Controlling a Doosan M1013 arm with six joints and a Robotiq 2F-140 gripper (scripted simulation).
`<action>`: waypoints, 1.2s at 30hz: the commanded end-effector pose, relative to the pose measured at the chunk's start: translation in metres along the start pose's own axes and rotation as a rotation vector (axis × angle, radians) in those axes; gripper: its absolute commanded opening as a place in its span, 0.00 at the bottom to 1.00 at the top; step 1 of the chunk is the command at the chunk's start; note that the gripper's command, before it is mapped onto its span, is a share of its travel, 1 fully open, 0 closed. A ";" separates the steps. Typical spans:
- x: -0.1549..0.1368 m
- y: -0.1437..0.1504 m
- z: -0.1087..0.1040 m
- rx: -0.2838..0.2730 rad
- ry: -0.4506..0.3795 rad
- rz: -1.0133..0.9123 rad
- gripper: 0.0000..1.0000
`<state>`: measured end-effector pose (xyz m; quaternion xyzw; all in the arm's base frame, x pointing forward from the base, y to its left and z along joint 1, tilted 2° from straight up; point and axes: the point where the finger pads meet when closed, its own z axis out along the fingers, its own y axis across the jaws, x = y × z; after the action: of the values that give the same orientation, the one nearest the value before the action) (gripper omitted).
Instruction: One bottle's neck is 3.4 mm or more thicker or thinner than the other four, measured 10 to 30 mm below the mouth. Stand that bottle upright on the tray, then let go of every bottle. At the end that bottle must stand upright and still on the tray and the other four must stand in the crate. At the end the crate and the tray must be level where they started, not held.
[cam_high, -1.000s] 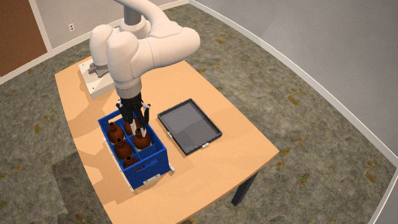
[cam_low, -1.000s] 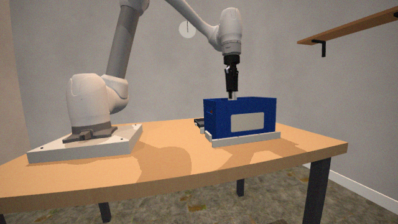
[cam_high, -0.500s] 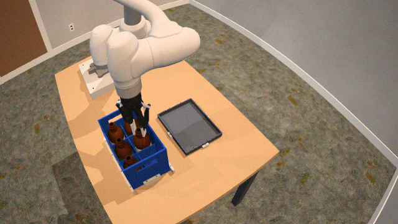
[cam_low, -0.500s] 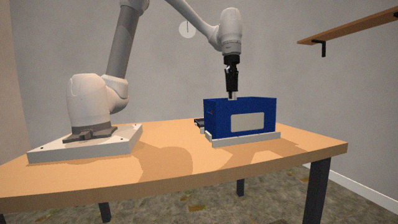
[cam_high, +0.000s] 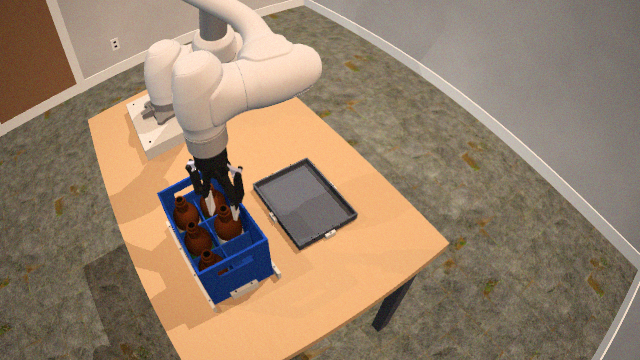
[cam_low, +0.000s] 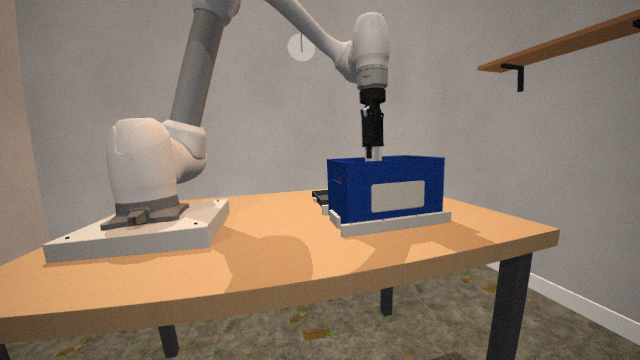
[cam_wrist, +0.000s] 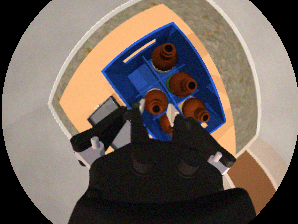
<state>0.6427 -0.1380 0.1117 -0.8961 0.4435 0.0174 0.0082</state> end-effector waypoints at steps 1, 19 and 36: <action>0.000 0.000 0.000 0.000 0.000 0.000 0.38; 0.000 0.000 0.000 0.000 0.000 0.000 0.38; 0.000 0.000 -0.015 0.000 0.000 0.000 0.38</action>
<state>0.6429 -0.1383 0.1232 -0.8961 0.4435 0.0174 0.0082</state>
